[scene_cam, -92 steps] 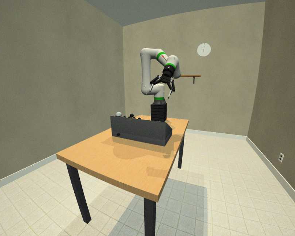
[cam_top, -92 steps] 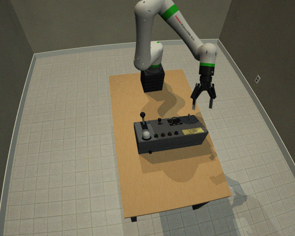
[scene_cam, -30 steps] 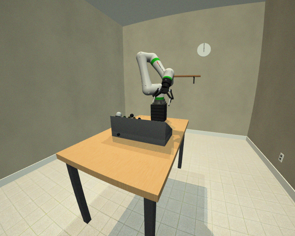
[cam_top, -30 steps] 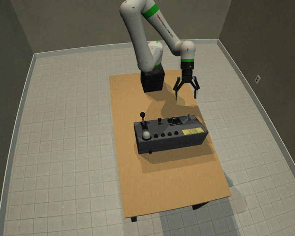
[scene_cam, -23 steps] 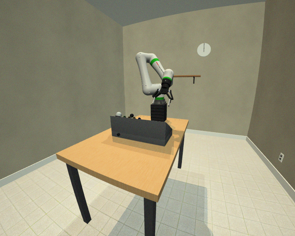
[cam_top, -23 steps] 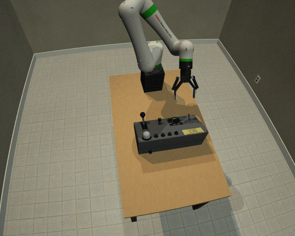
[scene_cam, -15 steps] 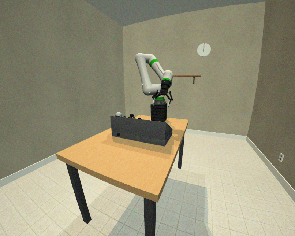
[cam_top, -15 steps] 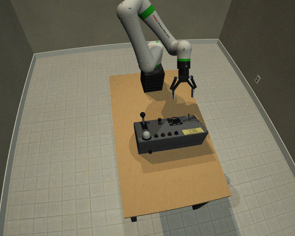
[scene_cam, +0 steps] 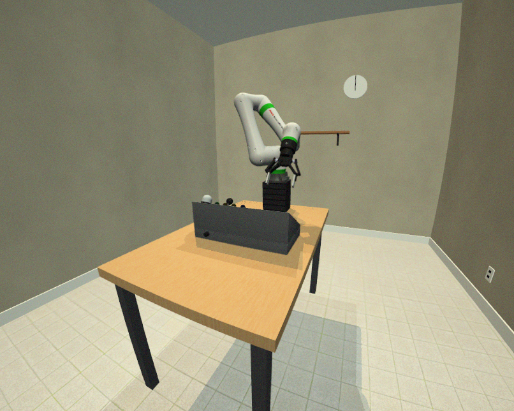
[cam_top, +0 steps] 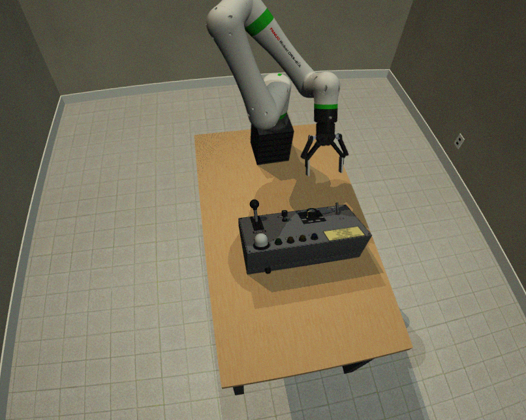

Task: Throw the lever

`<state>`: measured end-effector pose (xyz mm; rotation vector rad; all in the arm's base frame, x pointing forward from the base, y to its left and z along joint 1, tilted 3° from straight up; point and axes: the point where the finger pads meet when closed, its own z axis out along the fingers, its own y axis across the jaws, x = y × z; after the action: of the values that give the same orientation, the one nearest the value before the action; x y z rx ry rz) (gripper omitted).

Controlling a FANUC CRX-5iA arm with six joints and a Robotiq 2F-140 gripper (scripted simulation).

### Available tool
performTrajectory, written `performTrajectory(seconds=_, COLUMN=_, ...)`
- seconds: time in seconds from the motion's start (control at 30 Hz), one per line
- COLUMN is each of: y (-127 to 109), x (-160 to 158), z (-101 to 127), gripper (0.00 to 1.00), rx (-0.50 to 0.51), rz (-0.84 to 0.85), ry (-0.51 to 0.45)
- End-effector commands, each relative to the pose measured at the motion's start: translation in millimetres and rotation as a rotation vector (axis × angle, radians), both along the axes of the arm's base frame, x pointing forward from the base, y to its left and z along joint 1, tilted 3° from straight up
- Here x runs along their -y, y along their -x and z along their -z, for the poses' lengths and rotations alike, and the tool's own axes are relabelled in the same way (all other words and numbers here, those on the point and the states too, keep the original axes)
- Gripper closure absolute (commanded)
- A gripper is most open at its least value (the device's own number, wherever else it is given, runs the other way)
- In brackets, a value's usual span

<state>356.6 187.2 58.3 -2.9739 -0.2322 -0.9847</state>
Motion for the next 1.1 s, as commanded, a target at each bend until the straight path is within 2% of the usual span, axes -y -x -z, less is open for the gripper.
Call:
performTrajectory(seconds=0.0, y=9, x=6, z=7, gripper=0.0, rx=0.016, rz=-0.002, ry=-0.026)
performTrajectory(seconds=1.07, y=21, x=14, z=17, gripper=0.0, rx=0.006, rz=0.006, ry=-0.045)
